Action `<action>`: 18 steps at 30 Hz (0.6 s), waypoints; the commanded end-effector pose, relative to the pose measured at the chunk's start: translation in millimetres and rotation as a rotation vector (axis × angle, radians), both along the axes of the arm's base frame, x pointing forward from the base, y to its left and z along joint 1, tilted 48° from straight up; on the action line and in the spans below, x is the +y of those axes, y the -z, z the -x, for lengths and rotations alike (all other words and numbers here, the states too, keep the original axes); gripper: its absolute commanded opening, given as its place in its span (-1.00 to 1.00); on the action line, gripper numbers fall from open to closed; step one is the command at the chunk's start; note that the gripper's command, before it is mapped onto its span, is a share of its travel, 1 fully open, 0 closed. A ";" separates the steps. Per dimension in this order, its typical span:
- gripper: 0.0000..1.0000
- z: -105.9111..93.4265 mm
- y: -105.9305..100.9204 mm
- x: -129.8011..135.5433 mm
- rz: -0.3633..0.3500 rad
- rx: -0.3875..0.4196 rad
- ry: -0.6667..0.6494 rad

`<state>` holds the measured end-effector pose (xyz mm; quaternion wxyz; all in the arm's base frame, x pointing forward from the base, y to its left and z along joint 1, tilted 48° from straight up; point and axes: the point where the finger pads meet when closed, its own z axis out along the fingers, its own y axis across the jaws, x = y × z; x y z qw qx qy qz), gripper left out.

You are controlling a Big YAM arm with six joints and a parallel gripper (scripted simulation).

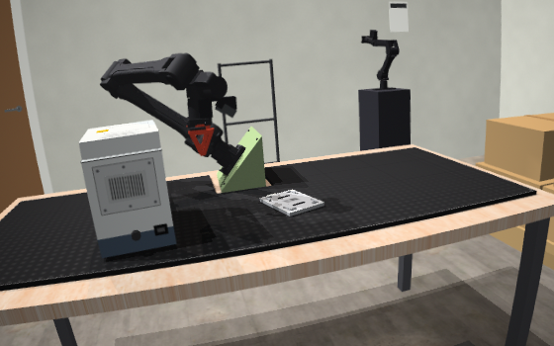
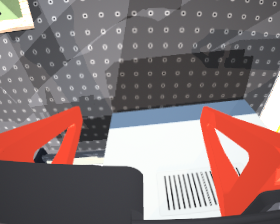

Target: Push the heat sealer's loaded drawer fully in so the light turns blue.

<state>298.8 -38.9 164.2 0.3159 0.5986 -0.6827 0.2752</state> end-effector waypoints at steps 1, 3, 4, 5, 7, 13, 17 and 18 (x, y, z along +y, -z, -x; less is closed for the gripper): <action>1.00 -1.6 -1.4 1.3 -0.002 -0.005 -0.003; 1.00 -1.6 -1.4 1.3 -0.002 -0.005 -0.003; 1.00 -1.6 -1.4 1.3 -0.002 -0.005 -0.003; 1.00 -1.6 -1.4 1.3 -0.002 -0.005 -0.003; 1.00 -1.6 -1.4 1.3 -0.002 -0.005 -0.003; 1.00 -1.6 -1.4 1.3 -0.002 -0.005 -0.003; 1.00 -1.6 -1.4 1.3 -0.002 -0.005 -0.003; -0.10 -21.4 -7.2 2.5 -0.028 -0.074 0.046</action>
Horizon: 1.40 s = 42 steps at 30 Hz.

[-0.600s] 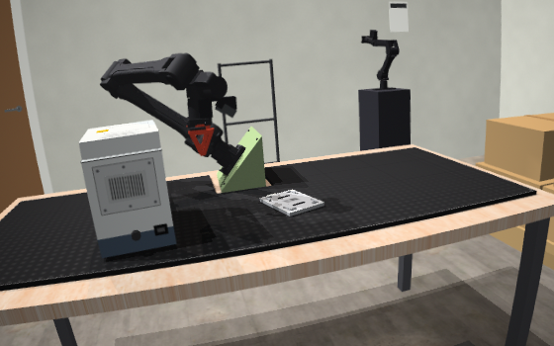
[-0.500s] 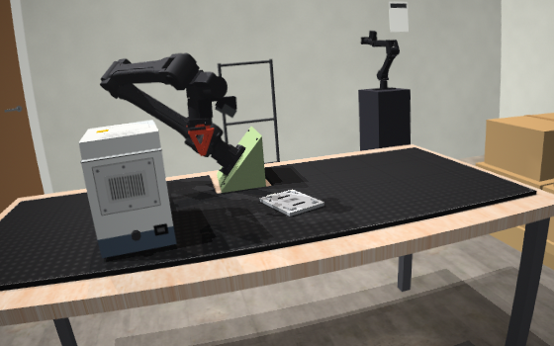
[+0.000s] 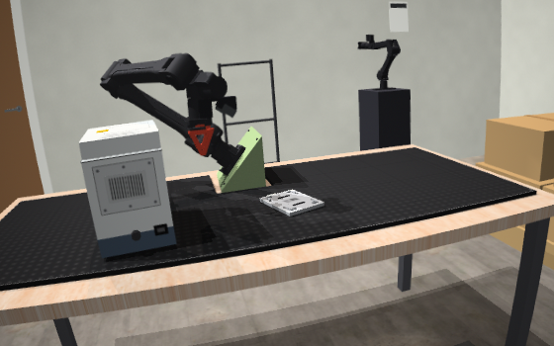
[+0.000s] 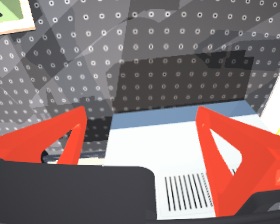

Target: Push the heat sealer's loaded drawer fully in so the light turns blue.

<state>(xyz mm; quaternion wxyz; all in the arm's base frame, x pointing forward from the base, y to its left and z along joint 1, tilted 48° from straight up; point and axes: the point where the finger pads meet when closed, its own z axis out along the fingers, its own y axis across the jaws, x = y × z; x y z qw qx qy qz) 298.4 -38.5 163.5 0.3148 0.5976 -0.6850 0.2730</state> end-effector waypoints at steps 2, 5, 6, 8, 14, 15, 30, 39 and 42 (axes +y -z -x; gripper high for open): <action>-0.10 -29.3 -5.7 3.8 -0.049 -0.110 0.090; -0.10 -39.4 -2.4 6.0 -0.081 -0.155 0.151; -0.10 -43.1 -0.9 6.5 -0.094 -0.172 0.177; -0.10 -50.6 2.0 7.7 -0.119 -0.206 0.228; -0.10 -70.9 9.4 10.2 -0.177 -0.286 0.353; -0.10 -70.9 9.4 10.2 -0.177 -0.286 0.353; -0.10 -124.7 25.8 12.0 -0.326 -0.482 0.696; -0.10 -151.7 32.8 10.8 -0.379 -0.547 0.823; -0.10 -163.4 35.4 9.4 -0.413 -0.586 0.908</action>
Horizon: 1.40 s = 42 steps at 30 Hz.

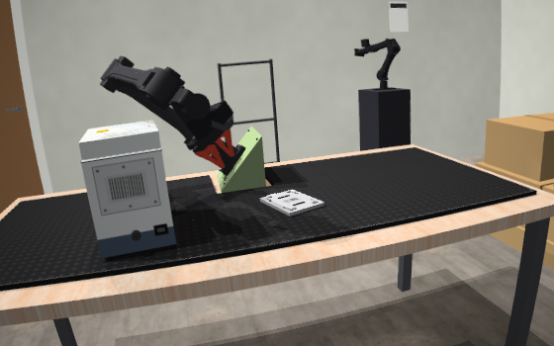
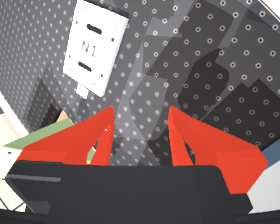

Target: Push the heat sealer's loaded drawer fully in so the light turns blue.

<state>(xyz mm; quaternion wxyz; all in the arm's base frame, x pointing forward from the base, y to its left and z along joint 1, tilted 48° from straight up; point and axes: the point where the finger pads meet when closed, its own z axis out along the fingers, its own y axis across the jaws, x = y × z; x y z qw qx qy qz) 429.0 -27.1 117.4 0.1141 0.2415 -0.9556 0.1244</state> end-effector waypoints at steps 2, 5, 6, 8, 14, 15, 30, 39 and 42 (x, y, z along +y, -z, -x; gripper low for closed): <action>-0.10 -40.9 -8.9 2.5 -0.026 -0.108 0.114; -0.10 -50.6 -6.8 -4.2 -0.052 -0.132 0.181; -0.10 -54.5 -6.1 -4.8 -0.065 -0.144 0.209; -0.10 -54.5 -6.1 -4.8 -0.065 -0.144 0.209; -0.10 -77.7 -1.9 -9.3 -0.135 -0.204 0.355; -0.10 -81.9 -1.1 -4.1 -0.138 -0.205 0.347; -0.10 -128.5 5.8 -23.5 -0.254 -0.288 0.587; -0.10 -130.7 -7.4 -13.6 -0.258 -0.300 0.566; -0.10 -130.5 -7.4 -15.8 -0.258 -0.301 0.570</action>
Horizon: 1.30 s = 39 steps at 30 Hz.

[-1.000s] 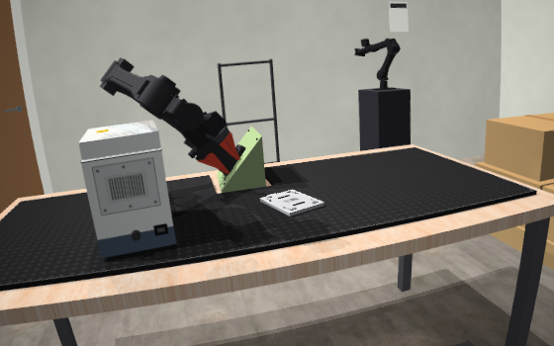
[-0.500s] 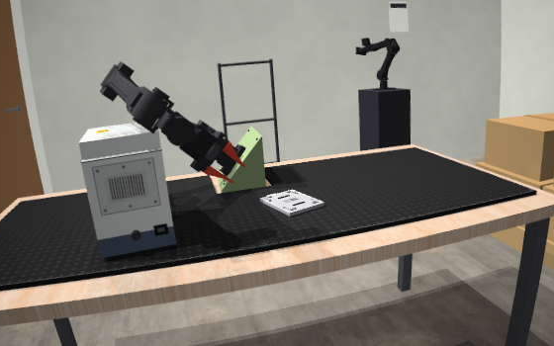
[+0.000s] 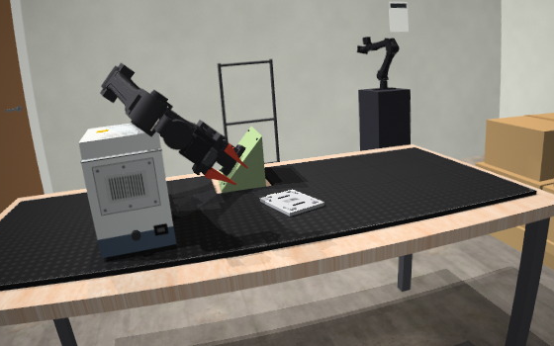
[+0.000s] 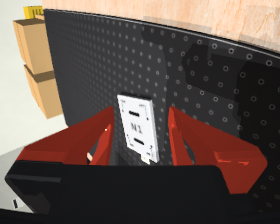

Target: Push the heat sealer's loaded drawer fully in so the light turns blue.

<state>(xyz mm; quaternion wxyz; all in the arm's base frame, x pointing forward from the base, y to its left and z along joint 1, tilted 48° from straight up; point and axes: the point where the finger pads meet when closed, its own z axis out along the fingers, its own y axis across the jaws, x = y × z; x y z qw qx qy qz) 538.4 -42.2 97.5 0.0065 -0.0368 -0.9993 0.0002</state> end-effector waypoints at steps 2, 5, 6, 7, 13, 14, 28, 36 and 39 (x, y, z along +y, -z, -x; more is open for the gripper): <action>-0.10 -21.3 -27.4 1.5 0.003 -0.072 0.008; -0.10 -21.3 -27.4 1.5 0.003 -0.072 0.006; -0.10 -21.3 -27.4 1.5 0.003 -0.072 0.006; -0.10 -21.3 -27.4 1.5 0.003 -0.072 0.006; -0.10 -21.3 -27.4 1.5 0.003 -0.072 0.006; -0.10 -21.3 -27.4 1.5 0.003 -0.072 0.006; -0.10 -21.3 -27.4 1.5 0.003 -0.072 0.006; -0.10 -14.1 -22.8 27.3 -0.014 -0.139 -0.090; -0.10 -34.2 -40.5 36.2 -0.013 -0.167 -0.069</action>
